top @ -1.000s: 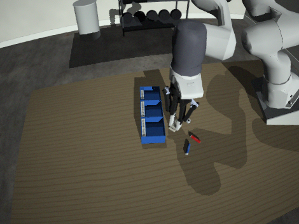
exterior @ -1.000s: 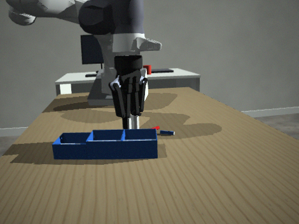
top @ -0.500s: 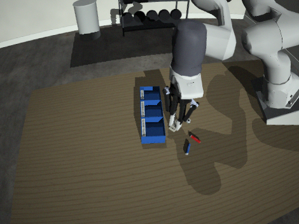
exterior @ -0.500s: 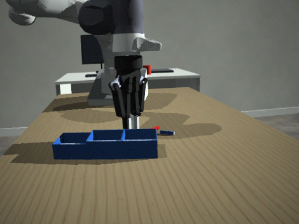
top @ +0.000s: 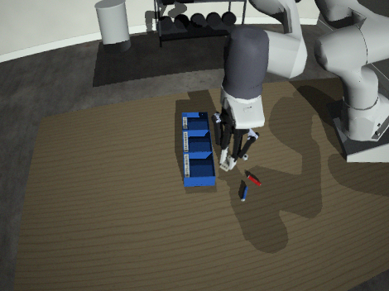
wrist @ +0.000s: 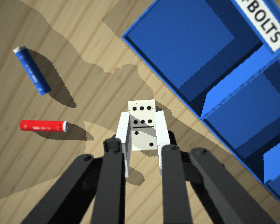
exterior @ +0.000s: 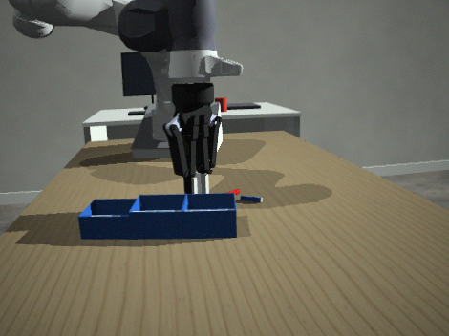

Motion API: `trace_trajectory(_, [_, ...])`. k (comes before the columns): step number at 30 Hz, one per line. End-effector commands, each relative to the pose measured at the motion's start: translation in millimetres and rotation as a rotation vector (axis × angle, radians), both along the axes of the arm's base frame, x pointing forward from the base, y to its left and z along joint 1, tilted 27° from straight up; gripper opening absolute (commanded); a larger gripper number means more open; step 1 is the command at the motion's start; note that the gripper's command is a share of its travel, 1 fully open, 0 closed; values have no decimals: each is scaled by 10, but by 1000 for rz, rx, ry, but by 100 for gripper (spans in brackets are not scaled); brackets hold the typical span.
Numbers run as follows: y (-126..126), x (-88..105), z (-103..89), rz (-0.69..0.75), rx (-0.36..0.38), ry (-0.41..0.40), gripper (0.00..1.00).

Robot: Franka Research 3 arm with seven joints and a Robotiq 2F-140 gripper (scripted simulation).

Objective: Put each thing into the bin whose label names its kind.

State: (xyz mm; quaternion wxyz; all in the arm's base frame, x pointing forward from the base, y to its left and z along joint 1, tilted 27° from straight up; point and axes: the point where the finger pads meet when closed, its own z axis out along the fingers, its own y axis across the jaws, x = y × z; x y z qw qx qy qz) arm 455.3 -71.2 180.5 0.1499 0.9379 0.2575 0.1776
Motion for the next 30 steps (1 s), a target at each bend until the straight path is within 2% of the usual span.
trace_trajectory(1, [8, 4, -3, -1, 4, -3, 13])
trace_trajectory(4, [8, 4, -3, -1, 4, -3, 13])
trace_trajectory(24, [120, -243, 532, -1, 4, -3, 13])
trace_trajectory(30, [120, -243, 532, -1, 4, -3, 13])
